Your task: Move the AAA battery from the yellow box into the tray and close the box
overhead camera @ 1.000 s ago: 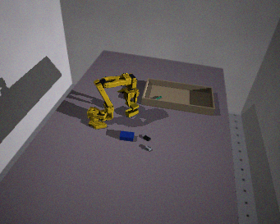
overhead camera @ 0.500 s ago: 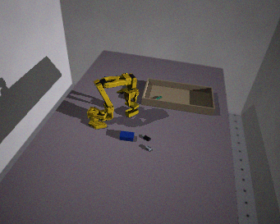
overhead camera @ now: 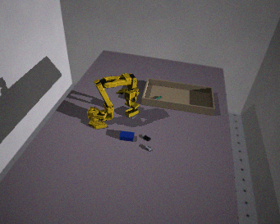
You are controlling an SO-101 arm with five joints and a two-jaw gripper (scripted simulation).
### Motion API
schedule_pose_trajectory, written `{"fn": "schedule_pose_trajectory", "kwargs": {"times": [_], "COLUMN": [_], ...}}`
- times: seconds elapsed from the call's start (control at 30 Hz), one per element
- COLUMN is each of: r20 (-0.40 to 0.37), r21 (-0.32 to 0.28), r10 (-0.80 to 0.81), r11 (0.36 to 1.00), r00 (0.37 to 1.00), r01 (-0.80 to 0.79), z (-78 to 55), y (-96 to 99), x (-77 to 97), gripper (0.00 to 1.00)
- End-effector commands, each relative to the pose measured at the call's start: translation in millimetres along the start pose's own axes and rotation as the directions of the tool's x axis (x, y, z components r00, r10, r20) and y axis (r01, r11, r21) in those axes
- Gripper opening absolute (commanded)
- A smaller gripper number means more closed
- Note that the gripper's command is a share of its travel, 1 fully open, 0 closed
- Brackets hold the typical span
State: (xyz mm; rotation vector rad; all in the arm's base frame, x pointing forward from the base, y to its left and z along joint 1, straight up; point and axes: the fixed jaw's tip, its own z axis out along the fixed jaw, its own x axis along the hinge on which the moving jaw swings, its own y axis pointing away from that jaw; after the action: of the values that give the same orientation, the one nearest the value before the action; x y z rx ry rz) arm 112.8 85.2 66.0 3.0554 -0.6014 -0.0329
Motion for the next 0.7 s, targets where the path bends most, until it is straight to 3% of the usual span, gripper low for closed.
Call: {"fn": "schedule_pose_trajectory", "kwargs": {"times": [0.0, 0.67], "r20": [-0.016, -0.016], "r21": [0.031, 0.031], "r10": [-0.008, -0.026], "r11": [0.999, 0.999], "r00": [1.000, 1.000], "r01": [0.009, 0.026], "z": [-4.8, -4.8], "y": [-4.8, -4.9], "x": [2.7, 3.1], "gripper": [0.21, 0.21]}}
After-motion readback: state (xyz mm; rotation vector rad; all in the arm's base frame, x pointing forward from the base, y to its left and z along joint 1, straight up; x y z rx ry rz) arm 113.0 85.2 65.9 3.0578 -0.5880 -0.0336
